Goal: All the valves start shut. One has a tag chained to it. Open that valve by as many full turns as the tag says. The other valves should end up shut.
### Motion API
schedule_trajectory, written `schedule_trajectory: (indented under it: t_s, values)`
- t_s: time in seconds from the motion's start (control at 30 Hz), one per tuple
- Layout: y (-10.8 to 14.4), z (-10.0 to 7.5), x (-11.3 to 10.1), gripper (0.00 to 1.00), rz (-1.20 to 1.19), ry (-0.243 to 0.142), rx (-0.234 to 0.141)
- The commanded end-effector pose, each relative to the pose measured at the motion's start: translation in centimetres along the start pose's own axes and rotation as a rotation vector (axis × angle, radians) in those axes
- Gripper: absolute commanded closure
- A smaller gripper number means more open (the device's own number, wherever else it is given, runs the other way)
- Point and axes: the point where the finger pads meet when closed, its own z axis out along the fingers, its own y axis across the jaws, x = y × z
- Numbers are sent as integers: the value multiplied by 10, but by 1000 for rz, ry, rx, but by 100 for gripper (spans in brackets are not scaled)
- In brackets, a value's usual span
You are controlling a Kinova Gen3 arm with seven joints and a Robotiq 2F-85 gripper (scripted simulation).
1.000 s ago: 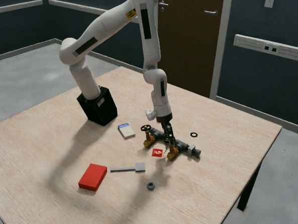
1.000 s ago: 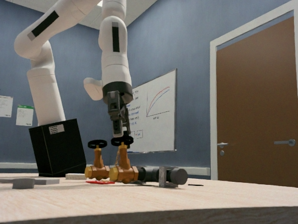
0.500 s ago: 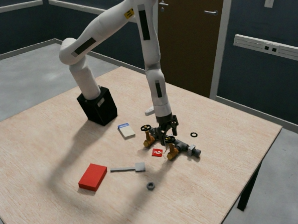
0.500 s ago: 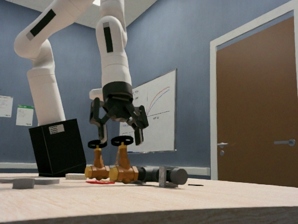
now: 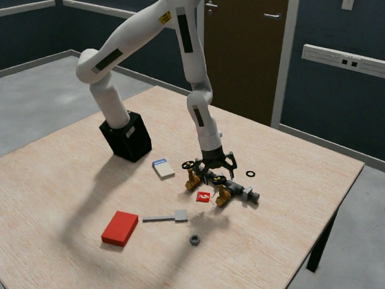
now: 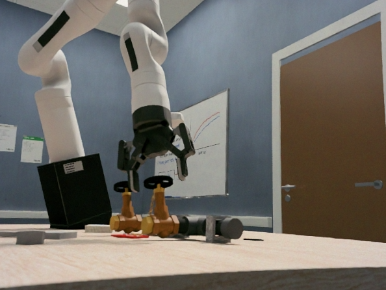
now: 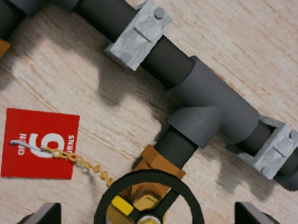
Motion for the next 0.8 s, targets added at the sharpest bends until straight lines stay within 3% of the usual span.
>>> schedule_trajectory:
  t_s: [0.0, 0.37, 0.77]
  values:
    - [1, 0, 0, 0, 150, -9, 0]
    - [1, 0, 0, 0, 520, -9, -1]
    - [1, 0, 0, 0, 591, -9, -2]
